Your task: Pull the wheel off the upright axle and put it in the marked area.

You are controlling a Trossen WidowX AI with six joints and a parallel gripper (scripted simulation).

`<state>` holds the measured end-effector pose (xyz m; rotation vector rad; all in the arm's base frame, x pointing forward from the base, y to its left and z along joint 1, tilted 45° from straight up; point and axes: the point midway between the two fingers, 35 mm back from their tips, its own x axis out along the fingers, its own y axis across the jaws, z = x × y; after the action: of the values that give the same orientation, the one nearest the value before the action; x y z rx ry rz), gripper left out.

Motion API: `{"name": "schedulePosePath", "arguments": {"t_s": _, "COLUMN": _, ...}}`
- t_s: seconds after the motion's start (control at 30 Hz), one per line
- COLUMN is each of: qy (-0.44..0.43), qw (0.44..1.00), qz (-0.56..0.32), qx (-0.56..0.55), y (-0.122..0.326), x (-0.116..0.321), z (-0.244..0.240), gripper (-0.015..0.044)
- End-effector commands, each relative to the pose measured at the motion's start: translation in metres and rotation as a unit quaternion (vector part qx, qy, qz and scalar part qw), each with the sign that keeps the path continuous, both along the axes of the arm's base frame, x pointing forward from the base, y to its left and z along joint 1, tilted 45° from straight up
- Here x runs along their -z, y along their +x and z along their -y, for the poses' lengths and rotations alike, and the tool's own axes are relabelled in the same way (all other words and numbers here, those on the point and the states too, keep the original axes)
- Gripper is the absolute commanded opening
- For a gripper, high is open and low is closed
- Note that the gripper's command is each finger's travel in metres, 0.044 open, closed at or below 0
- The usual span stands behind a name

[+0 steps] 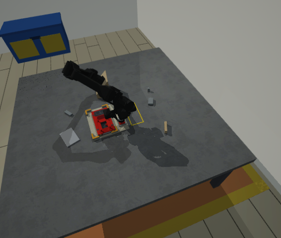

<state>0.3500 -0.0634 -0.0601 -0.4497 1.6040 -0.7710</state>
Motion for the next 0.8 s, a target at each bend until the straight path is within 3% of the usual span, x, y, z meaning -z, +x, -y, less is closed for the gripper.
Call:
{"name": "schedulePosePath", "arguments": {"t_s": 0.0, "qy": 0.000, "qw": 1.000, "qz": 0.000, "qx": 0.000, "y": 0.0002, "x": -0.0001, "z": -0.0002, "gripper": 0.0175}}
{"name": "schedulePosePath", "arguments": {"t_s": 0.17, "qy": 0.000, "qw": 1.000, "qz": 0.000, "qx": 0.000, "y": 0.0002, "x": -0.0001, "z": -0.0002, "gripper": 0.0142}}
{"name": "schedulePosePath", "arguments": {"t_s": 0.37, "qy": 0.000, "qw": 1.000, "qz": 0.000, "qx": 0.000, "y": 0.0004, "x": -0.0009, "z": -0.0010, "gripper": 0.0000}}
{"name": "schedulePosePath", "arguments": {"t_s": 0.77, "qy": 0.000, "qw": 1.000, "qz": 0.000, "qx": 0.000, "y": 0.0014, "x": -0.0036, "z": -0.0036, "gripper": 0.0000}}
